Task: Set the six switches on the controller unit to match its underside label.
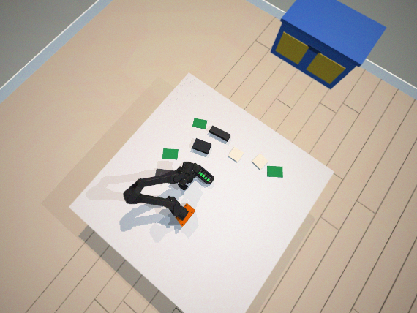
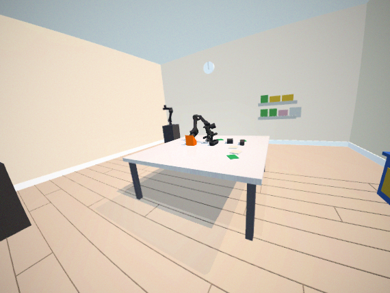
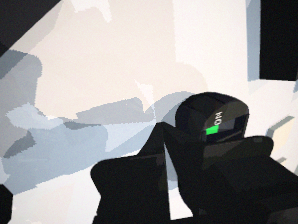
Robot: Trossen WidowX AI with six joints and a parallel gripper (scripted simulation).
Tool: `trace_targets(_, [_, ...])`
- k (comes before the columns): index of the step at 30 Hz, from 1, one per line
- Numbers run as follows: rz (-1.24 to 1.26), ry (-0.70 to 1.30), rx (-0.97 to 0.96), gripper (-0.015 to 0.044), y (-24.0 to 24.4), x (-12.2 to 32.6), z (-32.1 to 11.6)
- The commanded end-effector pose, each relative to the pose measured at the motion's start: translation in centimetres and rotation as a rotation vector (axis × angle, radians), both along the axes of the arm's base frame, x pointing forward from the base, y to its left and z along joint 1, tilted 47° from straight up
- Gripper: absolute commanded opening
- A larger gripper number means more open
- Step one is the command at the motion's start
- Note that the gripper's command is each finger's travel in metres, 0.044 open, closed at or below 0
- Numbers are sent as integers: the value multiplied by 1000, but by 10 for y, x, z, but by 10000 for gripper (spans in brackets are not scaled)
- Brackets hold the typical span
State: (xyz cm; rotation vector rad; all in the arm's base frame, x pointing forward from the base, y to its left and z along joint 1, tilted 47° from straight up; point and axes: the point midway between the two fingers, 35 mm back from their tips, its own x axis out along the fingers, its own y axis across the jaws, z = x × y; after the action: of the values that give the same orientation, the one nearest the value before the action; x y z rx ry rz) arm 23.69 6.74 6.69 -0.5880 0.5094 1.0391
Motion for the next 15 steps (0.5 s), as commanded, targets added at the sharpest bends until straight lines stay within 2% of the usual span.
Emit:
trace_targets(1, [-5,11,1,0,4,-2,-6])
trace_targets(15, [-5,10,1,0,3,2,-6])
